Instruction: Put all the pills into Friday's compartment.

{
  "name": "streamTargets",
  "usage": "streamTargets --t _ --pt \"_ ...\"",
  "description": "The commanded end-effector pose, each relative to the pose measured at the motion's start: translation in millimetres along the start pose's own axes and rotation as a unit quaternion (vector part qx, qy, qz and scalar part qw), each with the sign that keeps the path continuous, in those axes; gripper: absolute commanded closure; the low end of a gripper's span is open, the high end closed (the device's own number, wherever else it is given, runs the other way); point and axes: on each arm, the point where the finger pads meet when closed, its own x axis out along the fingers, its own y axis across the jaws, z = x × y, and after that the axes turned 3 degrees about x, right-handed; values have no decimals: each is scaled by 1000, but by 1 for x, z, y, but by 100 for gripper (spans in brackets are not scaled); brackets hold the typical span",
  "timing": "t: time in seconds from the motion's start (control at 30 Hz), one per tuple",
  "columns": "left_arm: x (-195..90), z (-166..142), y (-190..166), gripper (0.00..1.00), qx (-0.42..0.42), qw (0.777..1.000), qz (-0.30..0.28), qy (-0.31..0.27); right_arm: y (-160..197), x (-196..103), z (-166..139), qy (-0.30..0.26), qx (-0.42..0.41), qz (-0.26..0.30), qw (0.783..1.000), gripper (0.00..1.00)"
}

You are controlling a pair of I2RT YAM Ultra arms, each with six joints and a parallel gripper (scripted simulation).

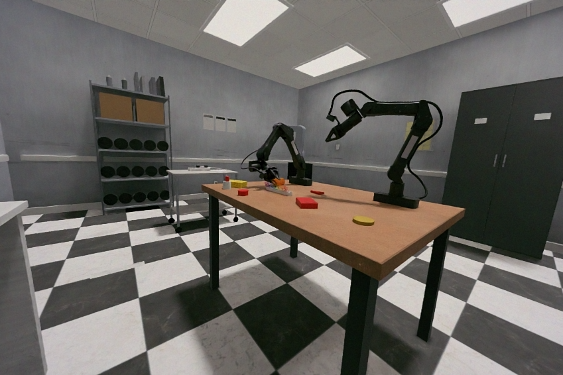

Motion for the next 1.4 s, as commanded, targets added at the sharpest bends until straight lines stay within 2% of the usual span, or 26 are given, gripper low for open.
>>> streamTargets --t 0.0,0.37,1.13,1.37 --pt "-6 10 -3 0 1 1000 -2 -15 11 -8 10 -38 -48 14 998 64" --pt "-6 10 -3 0 1 1000 -2 -15 10 -7 6 -65 -95 14 993 64" --pt "-6 10 -3 0 1 1000 -2 -15 8 -5 4 -60 -92 11 994 64" --pt "-6 10 -3 0 1 1000 -2 -15 15 -11 11 -108 -170 16 979 64"
